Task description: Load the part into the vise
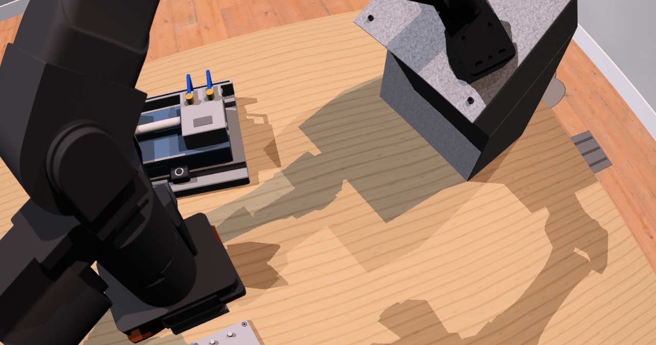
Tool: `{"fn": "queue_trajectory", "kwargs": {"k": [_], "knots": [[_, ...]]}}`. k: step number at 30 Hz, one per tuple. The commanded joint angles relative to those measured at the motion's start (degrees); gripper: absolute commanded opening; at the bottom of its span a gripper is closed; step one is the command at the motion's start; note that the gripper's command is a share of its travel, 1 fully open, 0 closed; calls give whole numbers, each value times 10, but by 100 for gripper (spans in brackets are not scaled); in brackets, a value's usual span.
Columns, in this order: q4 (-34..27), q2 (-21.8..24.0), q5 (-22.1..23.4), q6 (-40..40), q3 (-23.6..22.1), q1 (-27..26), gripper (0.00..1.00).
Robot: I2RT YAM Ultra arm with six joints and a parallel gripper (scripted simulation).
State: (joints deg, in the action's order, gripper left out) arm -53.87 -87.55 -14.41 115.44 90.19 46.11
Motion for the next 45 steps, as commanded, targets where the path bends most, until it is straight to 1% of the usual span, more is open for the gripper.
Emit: {"fn": "queue_trajectory", "kwargs": {"k": [1, 45], "knots": [[-10, 19, -9, 4, 20, 10, 0], [-10, 19, -9, -7, 20, 9, 0]]}}
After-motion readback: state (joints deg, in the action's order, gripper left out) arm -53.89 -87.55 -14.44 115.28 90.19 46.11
